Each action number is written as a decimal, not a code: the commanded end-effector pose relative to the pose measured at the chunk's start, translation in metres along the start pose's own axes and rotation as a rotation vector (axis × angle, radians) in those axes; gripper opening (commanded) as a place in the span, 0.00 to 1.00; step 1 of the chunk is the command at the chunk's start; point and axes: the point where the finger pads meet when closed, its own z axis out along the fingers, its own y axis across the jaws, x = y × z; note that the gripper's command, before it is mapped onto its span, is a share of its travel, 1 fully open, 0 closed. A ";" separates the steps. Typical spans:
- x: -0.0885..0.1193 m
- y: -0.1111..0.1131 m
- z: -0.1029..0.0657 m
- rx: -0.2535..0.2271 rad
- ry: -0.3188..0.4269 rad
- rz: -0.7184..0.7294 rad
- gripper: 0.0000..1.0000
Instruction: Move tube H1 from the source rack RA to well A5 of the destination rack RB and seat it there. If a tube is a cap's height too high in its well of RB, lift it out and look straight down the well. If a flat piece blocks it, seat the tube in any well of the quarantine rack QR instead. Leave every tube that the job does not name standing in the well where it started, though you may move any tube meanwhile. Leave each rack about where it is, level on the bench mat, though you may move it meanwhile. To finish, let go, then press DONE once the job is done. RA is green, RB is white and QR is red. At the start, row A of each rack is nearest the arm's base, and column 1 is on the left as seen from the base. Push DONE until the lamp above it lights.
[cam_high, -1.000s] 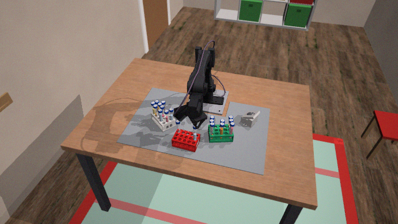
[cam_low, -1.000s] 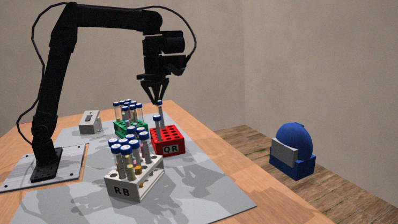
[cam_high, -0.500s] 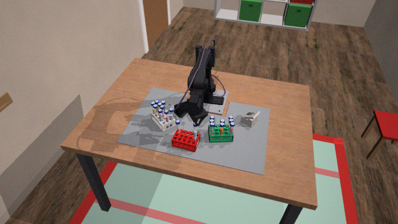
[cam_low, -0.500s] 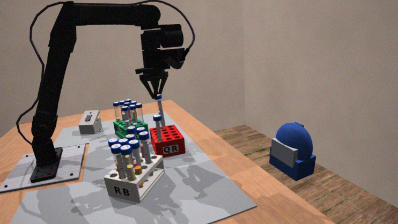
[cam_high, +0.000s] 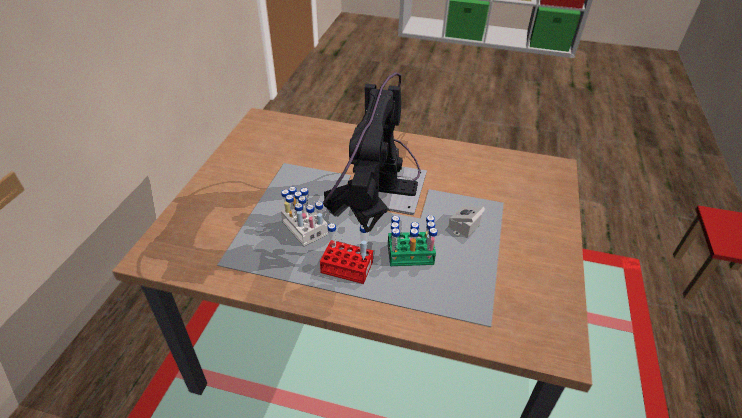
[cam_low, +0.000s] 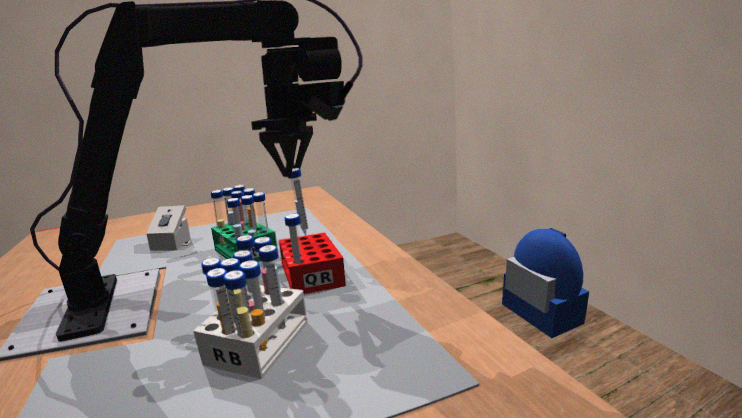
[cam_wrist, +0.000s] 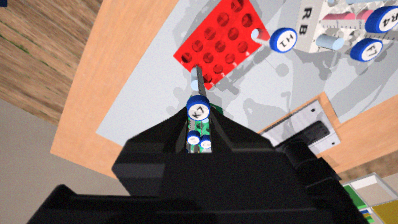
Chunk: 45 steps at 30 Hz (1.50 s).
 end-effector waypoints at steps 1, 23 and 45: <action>-0.006 -0.004 -0.010 0.000 -0.011 0.008 0.00; 0.028 -0.024 -0.011 -0.002 -0.010 0.000 0.00; 0.036 -0.054 -0.012 0.000 -0.010 0.006 0.00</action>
